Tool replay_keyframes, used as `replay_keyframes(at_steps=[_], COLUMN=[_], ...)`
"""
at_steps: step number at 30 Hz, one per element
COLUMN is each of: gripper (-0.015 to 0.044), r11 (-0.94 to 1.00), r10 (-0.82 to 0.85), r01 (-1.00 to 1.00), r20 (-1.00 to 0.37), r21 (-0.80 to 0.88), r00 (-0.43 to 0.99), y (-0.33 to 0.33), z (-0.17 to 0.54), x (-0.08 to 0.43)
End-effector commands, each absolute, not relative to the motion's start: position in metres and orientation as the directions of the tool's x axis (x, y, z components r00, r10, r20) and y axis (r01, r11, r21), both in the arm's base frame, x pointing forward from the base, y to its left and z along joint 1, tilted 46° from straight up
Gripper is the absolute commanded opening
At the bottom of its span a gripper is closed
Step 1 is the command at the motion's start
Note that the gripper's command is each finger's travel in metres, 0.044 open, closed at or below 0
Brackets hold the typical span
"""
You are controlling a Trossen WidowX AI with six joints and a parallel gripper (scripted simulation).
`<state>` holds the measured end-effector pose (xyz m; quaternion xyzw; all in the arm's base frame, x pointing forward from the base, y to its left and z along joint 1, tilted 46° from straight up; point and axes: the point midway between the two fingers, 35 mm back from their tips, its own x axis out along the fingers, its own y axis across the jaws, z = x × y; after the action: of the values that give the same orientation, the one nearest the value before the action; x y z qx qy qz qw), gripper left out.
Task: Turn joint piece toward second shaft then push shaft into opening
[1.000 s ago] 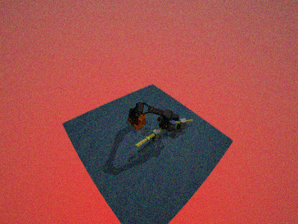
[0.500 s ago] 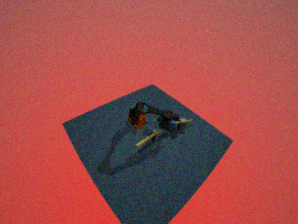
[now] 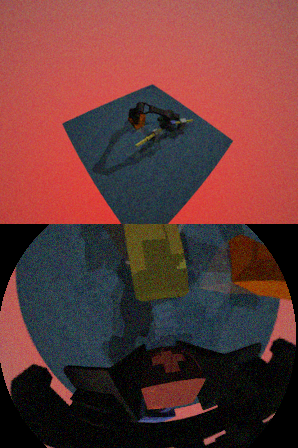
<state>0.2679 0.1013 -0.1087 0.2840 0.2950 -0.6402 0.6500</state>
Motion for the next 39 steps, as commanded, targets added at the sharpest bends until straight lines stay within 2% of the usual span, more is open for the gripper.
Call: replay_keyframes(at_steps=[1, 16, 21, 24, 35, 39], gripper=[0.0, 0.0, 0.0131, 0.0147, 0.0436, 0.044], r11=[0.04, 0.045, 0.045, 0.045, 0.045, 0.045], r10=[-0.698, -0.702, -0.702, -0.702, -0.702, -0.702], r01=[0.999, 0.998, 0.998, 0.998, 0.998, 0.998], r20=[-0.717, -0.712, -0.712, -0.712, -0.712, -0.712], r21=[-0.029, -0.035, -0.035, -0.035, -0.035, -0.035], r00=[0.007, 0.007, 0.007, 0.007, 0.007, 0.007], y=[0.1026, 0.1028, 0.1028, 0.1028, 0.1028, 0.1028], z=[-0.1069, -0.1065, -0.1065, -0.1065, -0.1065, -0.1065], x=[0.2693, 0.2695, 0.2695, 0.2695, 0.2695, 0.2695])
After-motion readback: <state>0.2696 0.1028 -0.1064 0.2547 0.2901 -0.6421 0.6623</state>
